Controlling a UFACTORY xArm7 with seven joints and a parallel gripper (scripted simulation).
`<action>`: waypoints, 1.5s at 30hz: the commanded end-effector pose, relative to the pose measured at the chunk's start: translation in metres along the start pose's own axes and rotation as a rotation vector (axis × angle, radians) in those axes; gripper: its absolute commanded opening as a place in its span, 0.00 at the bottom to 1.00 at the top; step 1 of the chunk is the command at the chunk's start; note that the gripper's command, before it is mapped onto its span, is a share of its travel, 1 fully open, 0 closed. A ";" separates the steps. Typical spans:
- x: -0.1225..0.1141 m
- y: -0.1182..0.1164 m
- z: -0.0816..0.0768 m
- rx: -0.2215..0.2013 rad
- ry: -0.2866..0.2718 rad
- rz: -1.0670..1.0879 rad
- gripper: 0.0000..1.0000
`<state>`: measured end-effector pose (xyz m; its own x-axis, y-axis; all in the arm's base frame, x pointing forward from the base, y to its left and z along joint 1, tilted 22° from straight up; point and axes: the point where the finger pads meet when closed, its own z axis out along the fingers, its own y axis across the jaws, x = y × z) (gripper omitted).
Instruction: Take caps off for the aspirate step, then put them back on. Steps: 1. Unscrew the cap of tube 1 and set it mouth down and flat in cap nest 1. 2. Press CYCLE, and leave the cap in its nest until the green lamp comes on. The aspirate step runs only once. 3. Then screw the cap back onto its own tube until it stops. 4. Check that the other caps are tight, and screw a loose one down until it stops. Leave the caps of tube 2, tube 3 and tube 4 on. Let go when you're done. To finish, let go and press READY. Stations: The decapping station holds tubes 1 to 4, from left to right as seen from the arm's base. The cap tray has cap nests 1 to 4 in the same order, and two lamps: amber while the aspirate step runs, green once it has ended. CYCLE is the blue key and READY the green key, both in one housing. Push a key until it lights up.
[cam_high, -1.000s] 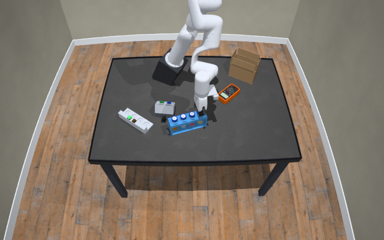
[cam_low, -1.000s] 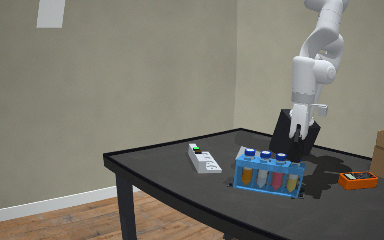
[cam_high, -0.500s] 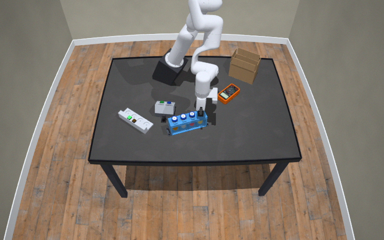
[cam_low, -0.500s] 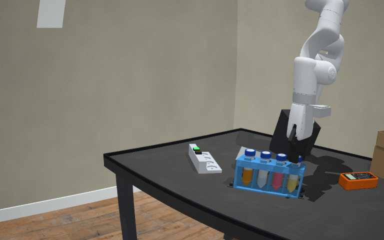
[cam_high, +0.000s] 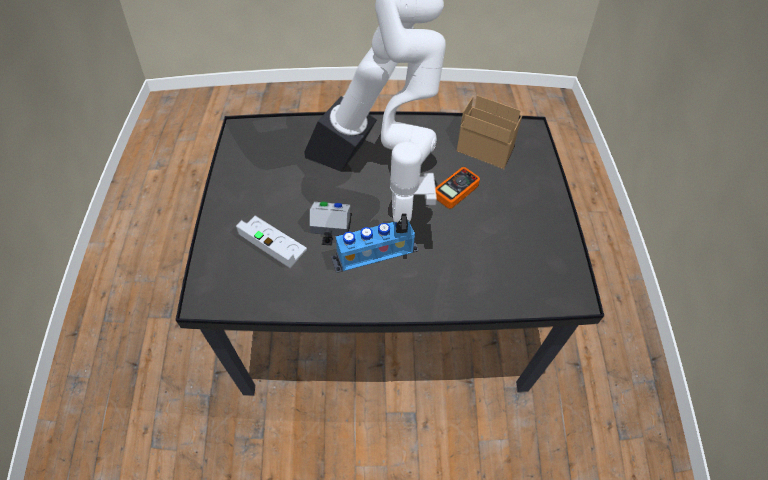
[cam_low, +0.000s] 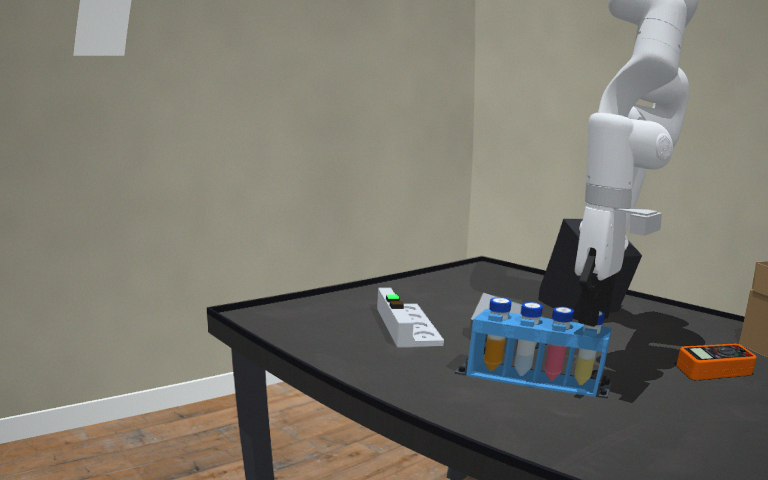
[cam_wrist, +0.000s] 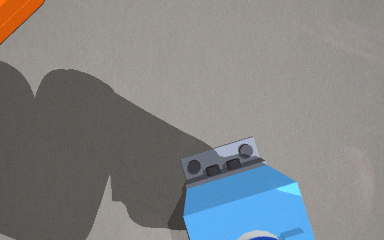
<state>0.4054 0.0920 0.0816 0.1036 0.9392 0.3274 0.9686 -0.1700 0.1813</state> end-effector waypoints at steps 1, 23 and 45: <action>0.000 0.001 -0.001 -0.004 0.005 -0.134 0.46; 0.000 0.001 -0.001 -0.005 0.004 -0.854 0.46; 0.000 0.001 -0.001 -0.006 0.003 -1.072 0.00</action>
<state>0.4055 0.0917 0.0815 -0.8013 0.5983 -0.0012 0.5534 0.7420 0.3785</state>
